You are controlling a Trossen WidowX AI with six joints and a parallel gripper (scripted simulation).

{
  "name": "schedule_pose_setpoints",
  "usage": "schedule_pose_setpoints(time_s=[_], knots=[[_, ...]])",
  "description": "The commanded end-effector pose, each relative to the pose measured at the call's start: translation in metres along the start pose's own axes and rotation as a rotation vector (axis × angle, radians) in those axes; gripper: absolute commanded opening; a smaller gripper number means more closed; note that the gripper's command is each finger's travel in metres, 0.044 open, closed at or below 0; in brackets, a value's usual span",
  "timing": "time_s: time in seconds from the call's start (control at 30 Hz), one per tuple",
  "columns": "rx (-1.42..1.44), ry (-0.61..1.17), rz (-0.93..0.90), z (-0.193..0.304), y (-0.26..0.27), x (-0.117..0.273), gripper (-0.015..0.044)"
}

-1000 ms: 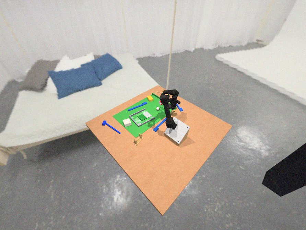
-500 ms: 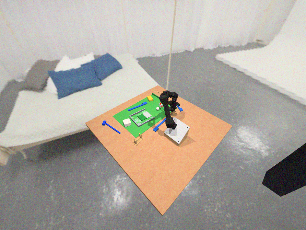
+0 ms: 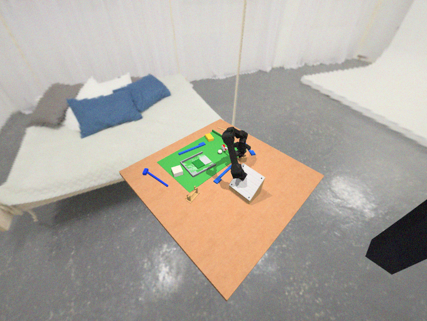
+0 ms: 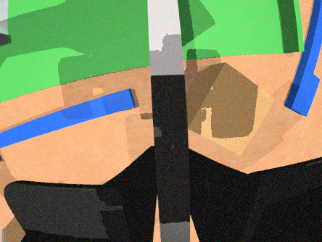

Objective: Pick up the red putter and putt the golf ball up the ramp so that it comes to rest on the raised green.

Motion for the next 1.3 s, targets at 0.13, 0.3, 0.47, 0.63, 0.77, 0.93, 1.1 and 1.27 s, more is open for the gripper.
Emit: schedule_pose_setpoints(time_s=[0.13, 0.3, 0.47, 0.63, 0.77, 0.93, 1.1, 1.27], knots=[[-0.007, -0.006, -0.007, 0.001, 0.001, -0.009, 0.0000], [0.000, 0.001, -0.001, 0.000, 0.000, -0.007, 0.0000], [0.000, 0.001, -0.001, 0.000, 0.000, -0.007, 0.0000], [-0.003, -0.002, -0.002, 0.000, -0.013, -0.008, 0.0000], [-0.006, -0.006, -0.004, 0.002, -0.028, -0.009, 0.0000], [-0.006, -0.006, -0.004, 0.002, -0.029, -0.009, 0.0000], [-0.012, -0.003, -0.010, 0.003, -0.027, -0.011, 0.0000], [-0.013, -0.005, -0.005, -0.006, 0.021, -0.006, 0.0000]])
Point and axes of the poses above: the point midway between the two fingers, 35 mm back from their tips, its own x axis back along the fingers, its own y axis across the jaws, z = x × y, the point moved 10 cm from there along x, back along the fingers
